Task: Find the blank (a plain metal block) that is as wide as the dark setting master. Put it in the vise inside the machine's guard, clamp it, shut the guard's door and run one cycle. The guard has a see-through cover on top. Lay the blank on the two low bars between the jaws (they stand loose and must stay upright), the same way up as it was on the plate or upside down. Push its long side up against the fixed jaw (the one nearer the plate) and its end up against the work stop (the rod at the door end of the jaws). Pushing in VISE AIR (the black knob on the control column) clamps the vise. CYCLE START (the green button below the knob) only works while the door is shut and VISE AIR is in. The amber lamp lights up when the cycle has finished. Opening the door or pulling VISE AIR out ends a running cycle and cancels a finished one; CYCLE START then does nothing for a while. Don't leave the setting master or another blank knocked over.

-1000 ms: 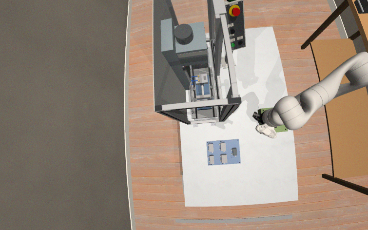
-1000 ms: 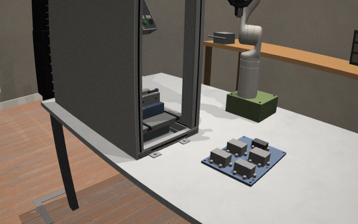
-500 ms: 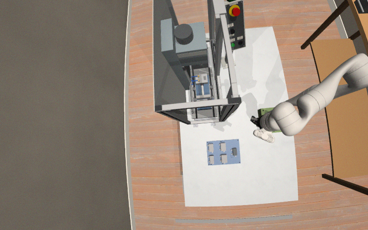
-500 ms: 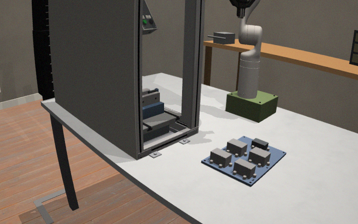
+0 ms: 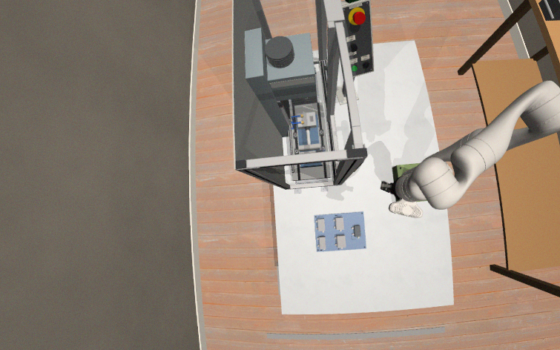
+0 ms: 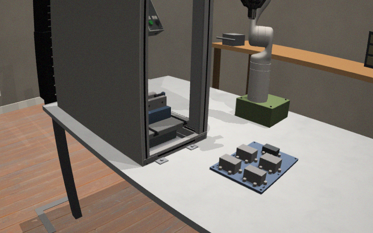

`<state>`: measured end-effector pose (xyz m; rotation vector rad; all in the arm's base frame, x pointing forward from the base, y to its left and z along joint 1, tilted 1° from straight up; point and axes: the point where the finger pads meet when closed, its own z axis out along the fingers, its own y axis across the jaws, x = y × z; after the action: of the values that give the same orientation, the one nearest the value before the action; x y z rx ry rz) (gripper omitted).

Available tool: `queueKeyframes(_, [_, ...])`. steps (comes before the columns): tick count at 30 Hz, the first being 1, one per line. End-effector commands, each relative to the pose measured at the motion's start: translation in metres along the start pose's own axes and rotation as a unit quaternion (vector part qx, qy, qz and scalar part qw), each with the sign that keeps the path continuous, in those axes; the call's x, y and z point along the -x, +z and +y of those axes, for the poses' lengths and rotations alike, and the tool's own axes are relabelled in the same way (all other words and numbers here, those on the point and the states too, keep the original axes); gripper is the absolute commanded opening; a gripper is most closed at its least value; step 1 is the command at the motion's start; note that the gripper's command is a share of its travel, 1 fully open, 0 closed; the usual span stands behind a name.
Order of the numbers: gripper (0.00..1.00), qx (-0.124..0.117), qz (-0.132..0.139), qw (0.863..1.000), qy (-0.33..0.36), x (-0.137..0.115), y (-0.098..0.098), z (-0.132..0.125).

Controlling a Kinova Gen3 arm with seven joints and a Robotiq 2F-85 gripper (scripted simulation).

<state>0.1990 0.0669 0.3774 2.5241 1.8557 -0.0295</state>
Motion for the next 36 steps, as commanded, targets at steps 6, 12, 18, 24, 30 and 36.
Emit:
queueKeyframes(6, [0.10,0.001,0.001,1.000,-0.018,-0.0015,-0.0011,0.0019])
queueKeyframes(12, [0.10,0.001,0.001,0.997,-0.082,-0.0014,-0.0010,0.0017])
queueKeyframes(18, [0.10,0.001,0.001,0.992,-0.128,-0.0019,-0.0015,0.0027])
queueKeyframes(24, [0.10,0.001,0.001,0.992,-0.128,-0.0019,-0.0015,0.0027])
queueKeyframes(30, [0.10,0.001,0.002,0.977,-0.214,-0.0017,-0.0015,0.0027])
queueKeyframes(36, [0.10,0.001,0.002,0.972,-0.237,-0.0018,-0.0017,0.0031])
